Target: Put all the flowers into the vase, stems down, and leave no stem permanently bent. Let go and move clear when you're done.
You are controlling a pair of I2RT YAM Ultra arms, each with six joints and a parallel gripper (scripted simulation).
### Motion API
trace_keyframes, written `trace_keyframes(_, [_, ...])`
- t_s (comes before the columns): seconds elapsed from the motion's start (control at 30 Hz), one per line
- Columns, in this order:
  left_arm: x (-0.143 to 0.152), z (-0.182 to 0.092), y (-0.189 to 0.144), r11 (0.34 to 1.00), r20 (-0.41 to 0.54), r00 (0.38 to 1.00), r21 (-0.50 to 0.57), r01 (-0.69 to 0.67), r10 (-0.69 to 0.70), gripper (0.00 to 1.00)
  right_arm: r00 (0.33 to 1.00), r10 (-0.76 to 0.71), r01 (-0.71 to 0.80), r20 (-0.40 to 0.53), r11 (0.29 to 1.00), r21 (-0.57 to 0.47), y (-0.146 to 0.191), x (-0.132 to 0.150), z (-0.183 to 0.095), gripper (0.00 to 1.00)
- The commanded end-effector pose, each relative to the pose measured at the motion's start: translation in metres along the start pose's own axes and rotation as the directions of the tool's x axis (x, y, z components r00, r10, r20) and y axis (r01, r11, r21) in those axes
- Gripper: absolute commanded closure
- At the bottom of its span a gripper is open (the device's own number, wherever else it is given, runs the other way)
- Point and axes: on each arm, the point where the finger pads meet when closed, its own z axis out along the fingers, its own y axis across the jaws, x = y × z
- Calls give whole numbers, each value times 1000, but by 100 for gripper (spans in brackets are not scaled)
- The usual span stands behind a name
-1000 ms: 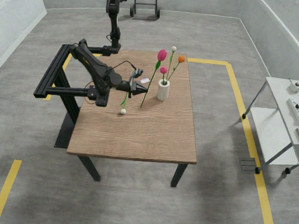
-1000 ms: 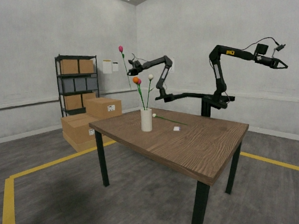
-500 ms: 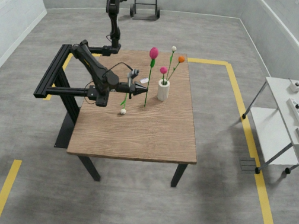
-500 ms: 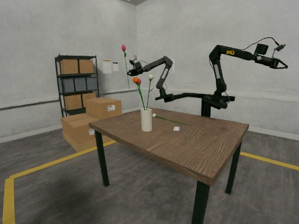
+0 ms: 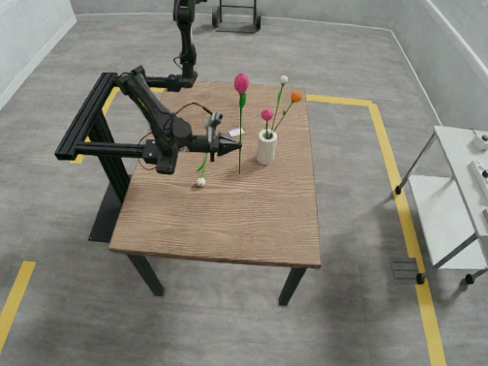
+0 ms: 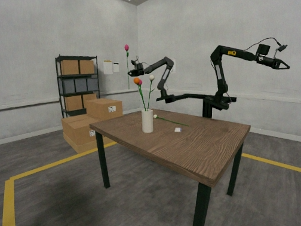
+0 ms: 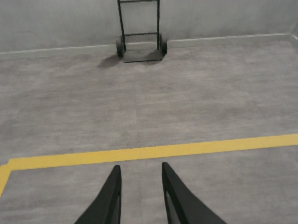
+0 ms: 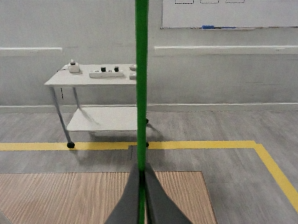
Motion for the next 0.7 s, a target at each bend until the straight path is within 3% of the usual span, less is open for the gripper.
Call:
trace_keyframes(0.0, [-8,-2,1,1000,32,999,-7,5,-5,70,999,-14,14,37,1000,-7,0,-7,-1,100])
trace_keyframes(0.3, [-8,-2,1,1000,32,999,-7,5,-5,70,1000,0,0,27,1000,-8,-2,2,0,100])
trace_keyframes(0.67, [-8,-2,1,1000,32,999,-7,5,-5,70,997,-37,38,62,999,-17,9,-8,-4,100])
